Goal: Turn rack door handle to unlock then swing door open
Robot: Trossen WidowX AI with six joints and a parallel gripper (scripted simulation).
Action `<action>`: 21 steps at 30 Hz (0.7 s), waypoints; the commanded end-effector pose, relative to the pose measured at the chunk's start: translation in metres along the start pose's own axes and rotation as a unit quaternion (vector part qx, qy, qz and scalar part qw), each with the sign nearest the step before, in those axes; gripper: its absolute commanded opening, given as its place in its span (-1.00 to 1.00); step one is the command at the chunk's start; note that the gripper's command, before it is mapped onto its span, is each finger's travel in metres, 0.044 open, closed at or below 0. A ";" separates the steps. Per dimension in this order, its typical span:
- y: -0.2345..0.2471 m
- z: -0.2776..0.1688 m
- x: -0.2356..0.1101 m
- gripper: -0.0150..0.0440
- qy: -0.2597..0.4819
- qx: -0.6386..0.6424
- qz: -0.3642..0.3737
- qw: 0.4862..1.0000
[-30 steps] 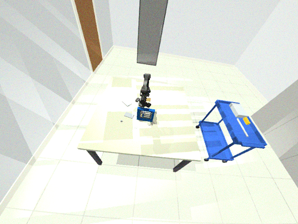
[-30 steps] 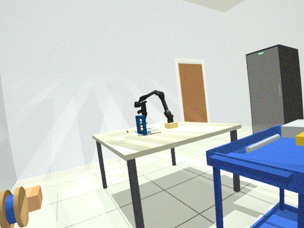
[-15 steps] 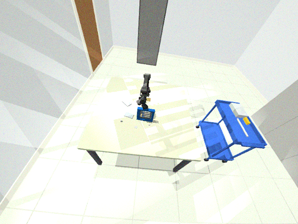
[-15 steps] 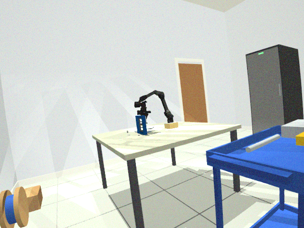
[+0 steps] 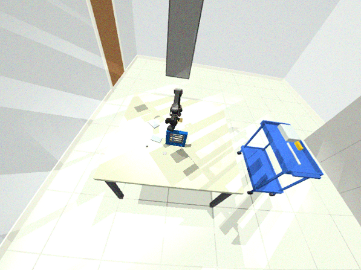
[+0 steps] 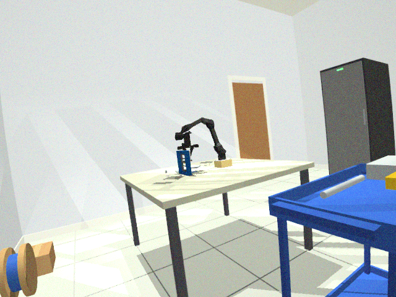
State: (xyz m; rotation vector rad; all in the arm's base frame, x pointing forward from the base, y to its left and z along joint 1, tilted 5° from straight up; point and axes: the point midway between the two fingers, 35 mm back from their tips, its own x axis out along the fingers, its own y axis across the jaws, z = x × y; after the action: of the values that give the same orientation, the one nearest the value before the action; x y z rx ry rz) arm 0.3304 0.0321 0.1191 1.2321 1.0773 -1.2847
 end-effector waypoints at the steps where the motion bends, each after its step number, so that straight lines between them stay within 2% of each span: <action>1: 0.000 0.000 0.000 -0.41 0.001 0.049 0.001 0.999; 7: 0.000 0.000 0.000 -0.41 0.001 0.049 0.001 0.999; 17: 0.000 0.000 0.000 0.48 0.001 0.049 0.001 0.999; 21: 0.000 0.000 0.000 0.51 0.001 0.012 0.001 1.000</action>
State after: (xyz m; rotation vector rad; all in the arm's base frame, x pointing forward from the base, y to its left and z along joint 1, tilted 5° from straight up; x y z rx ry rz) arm 0.3306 0.0320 0.1194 1.2901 1.0359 -1.3342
